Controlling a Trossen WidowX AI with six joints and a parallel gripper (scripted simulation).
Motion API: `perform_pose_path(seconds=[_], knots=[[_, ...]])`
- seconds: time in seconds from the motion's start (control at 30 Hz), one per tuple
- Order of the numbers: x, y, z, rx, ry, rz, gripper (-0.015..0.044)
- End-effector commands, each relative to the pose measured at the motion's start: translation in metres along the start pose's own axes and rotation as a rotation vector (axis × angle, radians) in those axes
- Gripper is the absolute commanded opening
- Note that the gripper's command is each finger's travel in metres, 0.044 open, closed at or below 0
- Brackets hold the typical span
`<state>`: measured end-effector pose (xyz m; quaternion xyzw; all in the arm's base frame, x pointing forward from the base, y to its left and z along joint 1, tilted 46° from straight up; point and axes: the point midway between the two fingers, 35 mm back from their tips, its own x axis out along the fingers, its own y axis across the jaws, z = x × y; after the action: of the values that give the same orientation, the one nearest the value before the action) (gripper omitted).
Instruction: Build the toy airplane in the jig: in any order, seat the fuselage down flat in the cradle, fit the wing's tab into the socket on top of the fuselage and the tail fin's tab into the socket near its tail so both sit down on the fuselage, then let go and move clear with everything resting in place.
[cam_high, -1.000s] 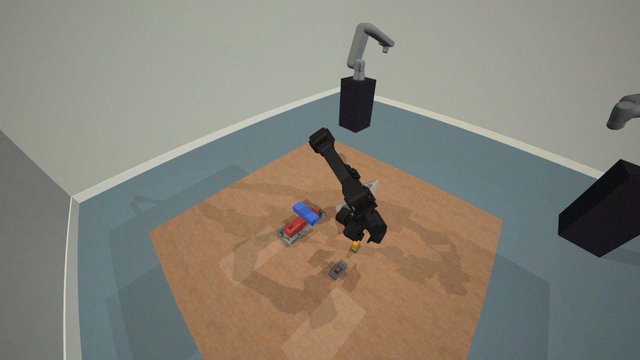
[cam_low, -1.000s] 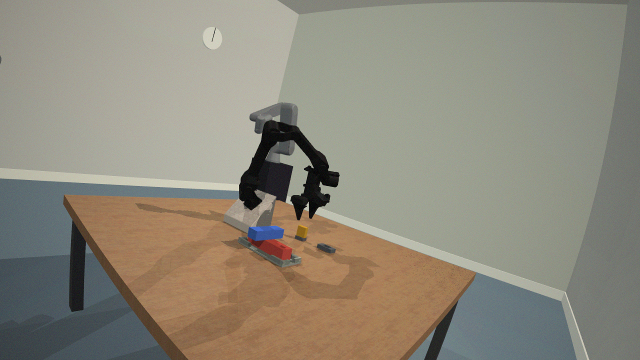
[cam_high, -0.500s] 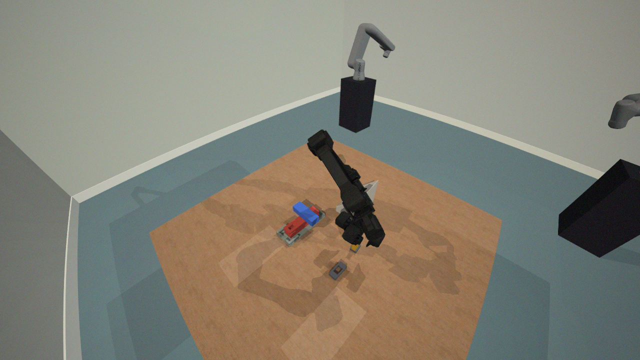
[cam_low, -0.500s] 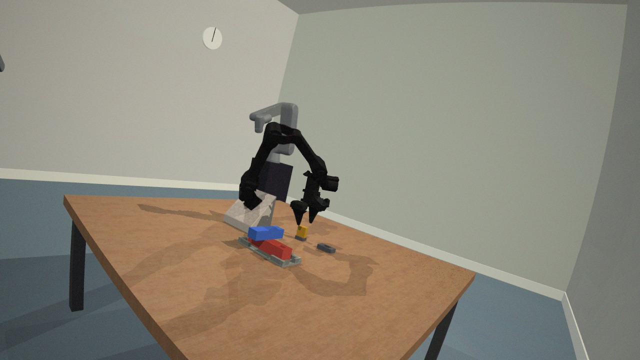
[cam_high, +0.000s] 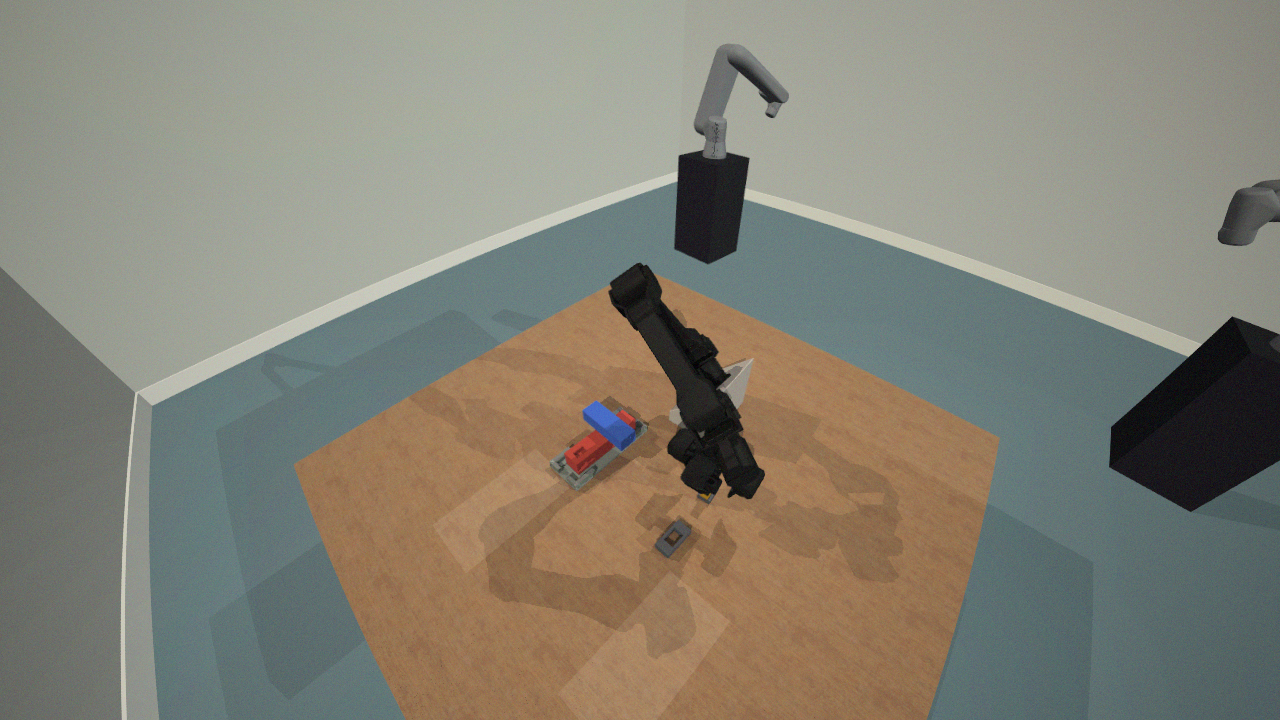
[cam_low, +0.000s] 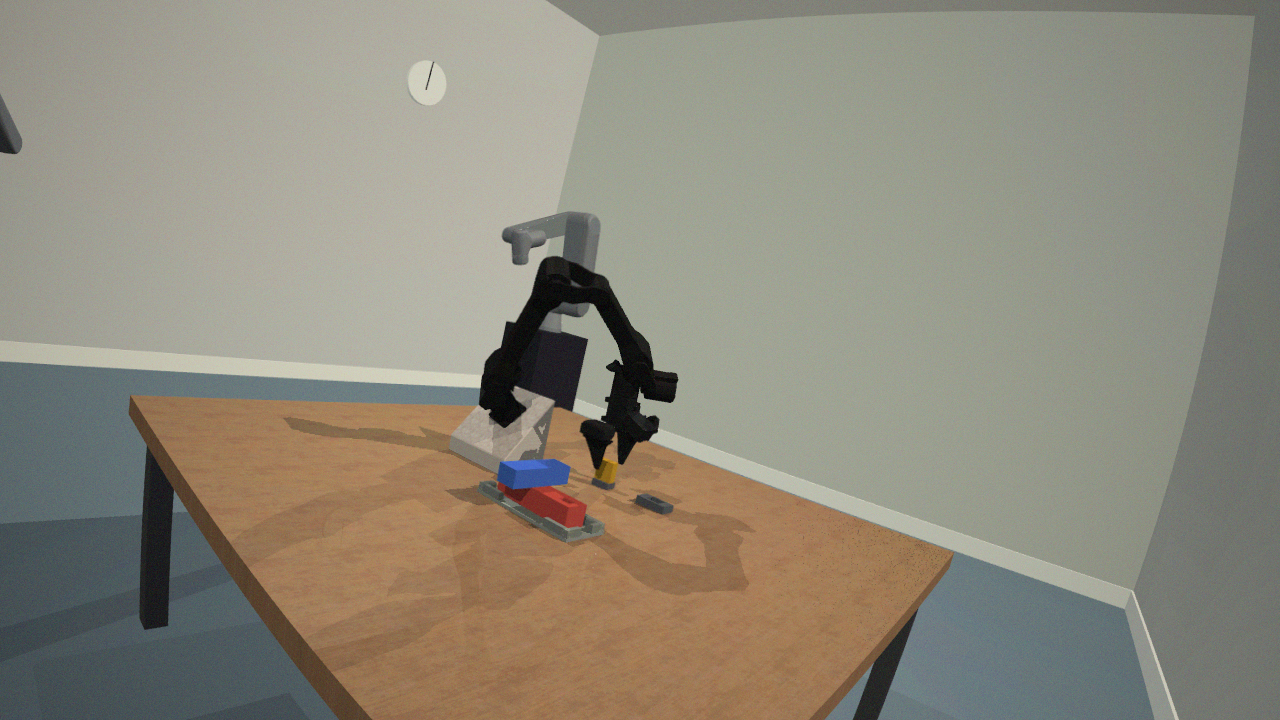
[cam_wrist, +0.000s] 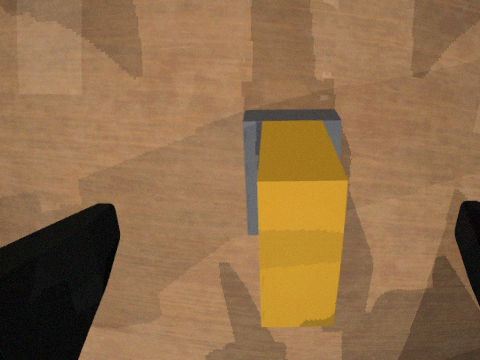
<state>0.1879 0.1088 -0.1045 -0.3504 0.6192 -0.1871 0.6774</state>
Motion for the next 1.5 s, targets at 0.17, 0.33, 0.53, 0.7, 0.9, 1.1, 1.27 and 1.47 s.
perform_pose_path(seconds=[0.17,0.33,0.53,0.7,0.9,1.1,1.27,1.47], knots=[[0.018,-0.001,-0.003,-0.014,0.005,-0.012,0.0440],[0.025,-0.002,-0.004,-0.014,0.005,-0.013,0.0440],[0.026,-0.002,-0.004,-0.014,0.005,-0.013,0.0335],[0.026,-0.002,-0.004,-0.014,0.005,-0.013,0.0204],[0.026,-0.002,-0.004,-0.014,0.005,-0.013,0.0046],[0.026,-0.002,-0.004,-0.014,0.005,-0.013,0.0006],[0.023,-0.001,-0.004,-0.013,0.004,-0.012,0.0000],[0.011,0.000,-0.002,-0.013,0.002,-0.009,0.0000]])
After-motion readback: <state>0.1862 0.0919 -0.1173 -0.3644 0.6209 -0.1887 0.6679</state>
